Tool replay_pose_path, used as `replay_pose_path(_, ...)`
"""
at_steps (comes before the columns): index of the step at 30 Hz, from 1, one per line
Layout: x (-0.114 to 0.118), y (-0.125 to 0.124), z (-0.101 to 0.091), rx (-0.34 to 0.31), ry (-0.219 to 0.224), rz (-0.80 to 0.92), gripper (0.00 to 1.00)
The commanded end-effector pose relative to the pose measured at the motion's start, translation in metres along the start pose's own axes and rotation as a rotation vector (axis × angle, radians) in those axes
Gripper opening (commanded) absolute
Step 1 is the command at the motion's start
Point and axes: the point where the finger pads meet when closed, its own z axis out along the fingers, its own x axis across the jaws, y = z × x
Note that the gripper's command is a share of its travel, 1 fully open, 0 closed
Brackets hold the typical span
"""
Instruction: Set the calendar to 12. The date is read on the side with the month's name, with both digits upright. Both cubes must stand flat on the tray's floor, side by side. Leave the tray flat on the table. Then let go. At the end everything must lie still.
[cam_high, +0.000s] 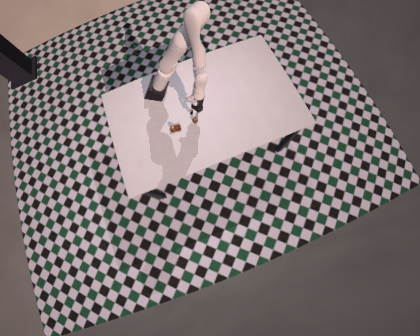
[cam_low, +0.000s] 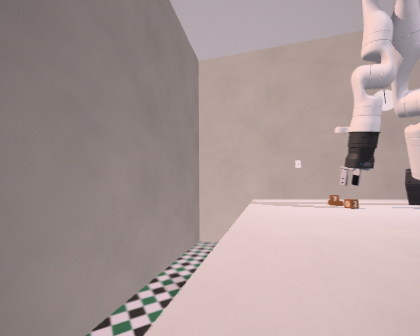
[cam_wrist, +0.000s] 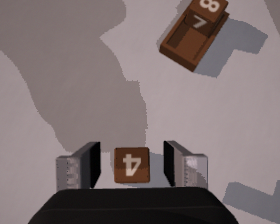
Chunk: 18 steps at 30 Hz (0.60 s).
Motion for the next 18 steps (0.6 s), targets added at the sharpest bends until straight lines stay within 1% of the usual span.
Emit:
replay_pose_path(1, -0.0001, 0.0000, -0.0001, 0.001, -0.001, 0.000, 0.87)
replay_pose_path(9, 0.0012, 0.0003, 0.0011, 0.013, 0.006, 0.001, 0.87)
replay_pose_path(18, 0.0036, 0.0007, 0.0031, 0.067, 0.016, 0.001, 0.87)
